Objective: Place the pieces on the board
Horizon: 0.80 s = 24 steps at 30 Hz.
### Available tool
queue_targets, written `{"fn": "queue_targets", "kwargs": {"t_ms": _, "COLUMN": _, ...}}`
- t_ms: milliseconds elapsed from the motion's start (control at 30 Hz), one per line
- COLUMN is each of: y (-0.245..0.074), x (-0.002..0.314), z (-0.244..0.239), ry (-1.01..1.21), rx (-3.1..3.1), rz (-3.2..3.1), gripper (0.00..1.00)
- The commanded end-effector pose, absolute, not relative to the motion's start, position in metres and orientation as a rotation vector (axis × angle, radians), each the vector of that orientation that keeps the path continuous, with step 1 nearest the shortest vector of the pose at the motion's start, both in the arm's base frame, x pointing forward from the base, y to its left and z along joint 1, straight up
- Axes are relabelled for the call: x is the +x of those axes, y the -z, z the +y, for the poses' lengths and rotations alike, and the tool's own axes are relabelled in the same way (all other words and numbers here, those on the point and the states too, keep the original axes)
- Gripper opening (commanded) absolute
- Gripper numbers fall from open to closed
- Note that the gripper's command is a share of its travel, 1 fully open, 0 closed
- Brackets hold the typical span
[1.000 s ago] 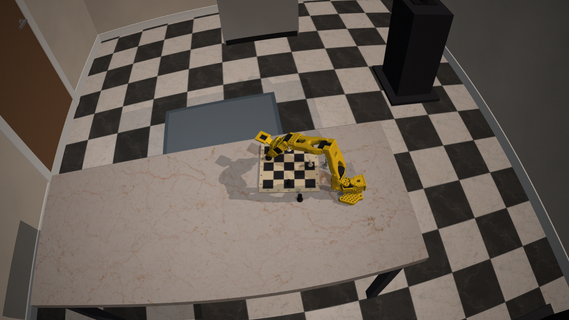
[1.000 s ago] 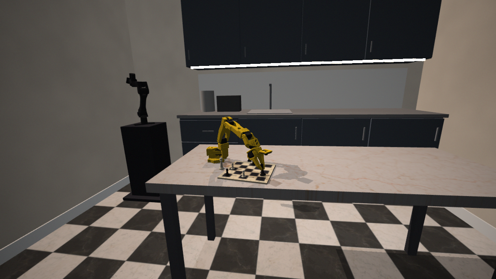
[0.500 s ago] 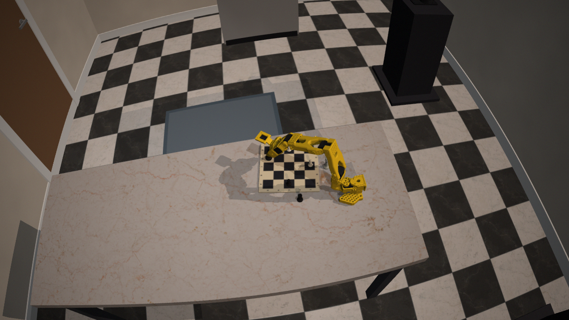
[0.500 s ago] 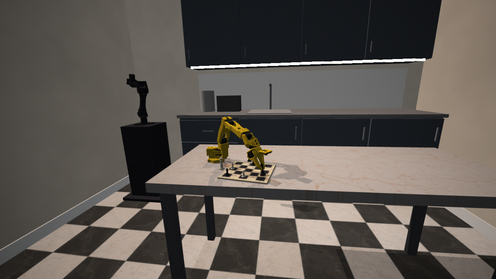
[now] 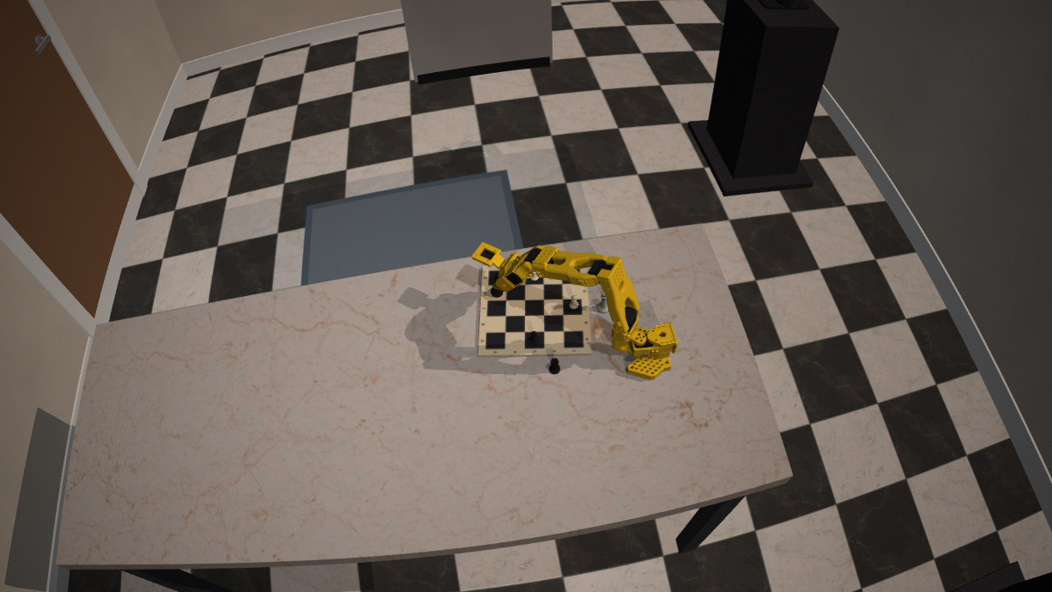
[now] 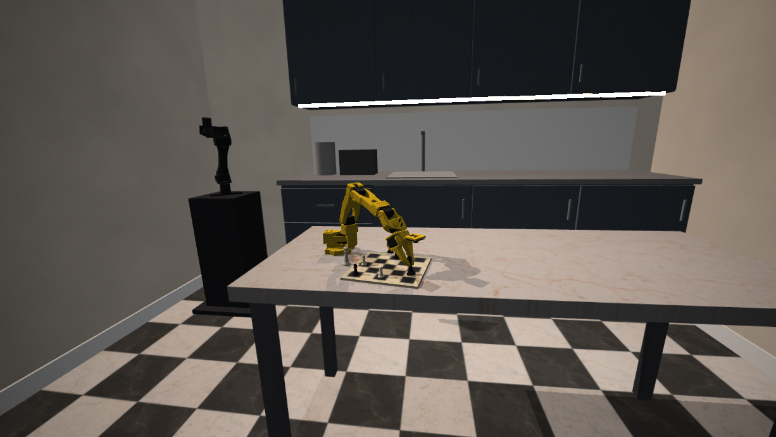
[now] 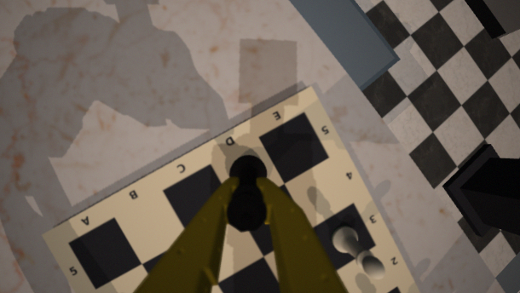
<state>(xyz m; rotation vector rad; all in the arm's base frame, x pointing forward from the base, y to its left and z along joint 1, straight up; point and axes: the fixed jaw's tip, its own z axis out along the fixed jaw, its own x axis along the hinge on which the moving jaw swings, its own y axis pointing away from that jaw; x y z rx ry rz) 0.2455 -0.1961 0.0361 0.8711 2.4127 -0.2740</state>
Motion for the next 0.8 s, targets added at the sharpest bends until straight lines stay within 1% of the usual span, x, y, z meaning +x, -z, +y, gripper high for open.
{"fn": "queue_targets", "kwargs": {"t_ms": 0, "y": -0.0260, "x": 0.2415, "z": -0.1904, "ry": 0.256, "rx": 0.874, "rz": 2.457, "gripper": 0.00}}
{"fn": "queue_targets", "kwargs": {"t_ms": 233, "y": -0.0260, "x": 0.2415, "z": -0.1904, "ry": 0.256, "rx": 0.874, "rz": 2.457, "gripper": 0.03}}
{"fn": "queue_targets", "kwargs": {"t_ms": 533, "y": -0.0260, "x": 0.2415, "z": -0.1904, "ry": 0.256, "rx": 0.874, "rz": 2.457, "gripper": 0.11}}
{"fn": "queue_targets", "kwargs": {"t_ms": 767, "y": -0.0260, "x": 0.2415, "z": -0.1904, "ry": 0.256, "rx": 0.874, "rz": 2.457, "gripper": 0.12}}
